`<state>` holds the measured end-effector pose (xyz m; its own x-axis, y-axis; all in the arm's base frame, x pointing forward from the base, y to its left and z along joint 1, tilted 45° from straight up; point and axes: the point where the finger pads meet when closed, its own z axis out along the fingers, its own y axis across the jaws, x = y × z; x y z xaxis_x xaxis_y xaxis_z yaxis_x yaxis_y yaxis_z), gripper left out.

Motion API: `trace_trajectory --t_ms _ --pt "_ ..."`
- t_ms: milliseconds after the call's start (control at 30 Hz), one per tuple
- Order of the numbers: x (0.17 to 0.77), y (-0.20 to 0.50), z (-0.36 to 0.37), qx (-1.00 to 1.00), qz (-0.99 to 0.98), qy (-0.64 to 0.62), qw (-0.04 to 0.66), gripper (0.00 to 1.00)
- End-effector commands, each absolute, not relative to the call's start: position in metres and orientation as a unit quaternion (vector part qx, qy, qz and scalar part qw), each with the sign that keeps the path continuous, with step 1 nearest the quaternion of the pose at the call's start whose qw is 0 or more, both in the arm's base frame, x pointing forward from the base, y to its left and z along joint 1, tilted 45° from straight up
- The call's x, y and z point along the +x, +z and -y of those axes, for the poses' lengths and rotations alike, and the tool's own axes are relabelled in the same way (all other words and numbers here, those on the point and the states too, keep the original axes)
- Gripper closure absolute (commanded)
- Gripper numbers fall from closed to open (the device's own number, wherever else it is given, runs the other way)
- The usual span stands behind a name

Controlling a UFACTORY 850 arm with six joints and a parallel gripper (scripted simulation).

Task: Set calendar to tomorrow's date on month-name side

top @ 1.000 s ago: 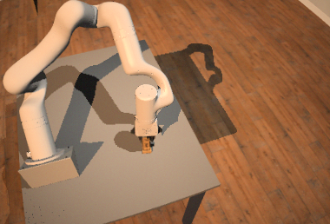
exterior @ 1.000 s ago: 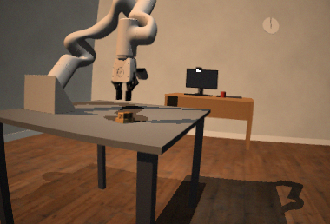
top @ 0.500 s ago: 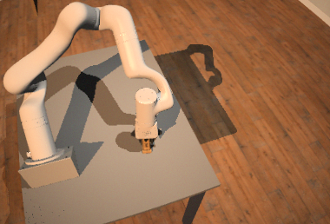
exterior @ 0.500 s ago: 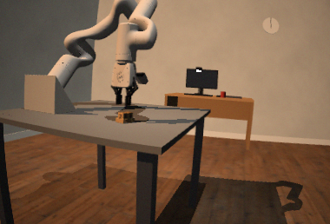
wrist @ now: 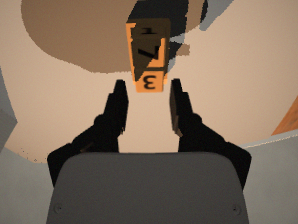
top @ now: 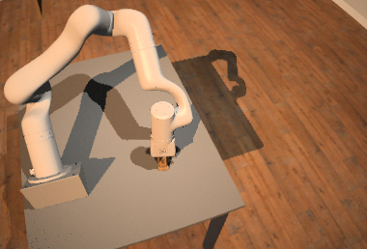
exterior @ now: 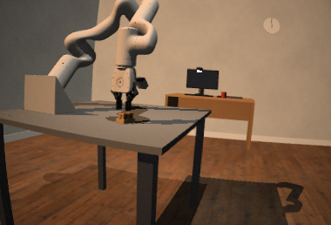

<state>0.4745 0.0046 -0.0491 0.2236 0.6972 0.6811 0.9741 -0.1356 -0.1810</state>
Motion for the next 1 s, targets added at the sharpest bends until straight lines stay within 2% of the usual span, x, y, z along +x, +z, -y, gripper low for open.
trace_trajectory --t_ms 0,967 --pt "0.4753 -0.0502 -0.0054 -0.719 0.581 -0.226 0.307 0.53" --pt "0.4751 -0.0529 -0.0080 -0.719 0.581 -0.226 0.307 0.53"
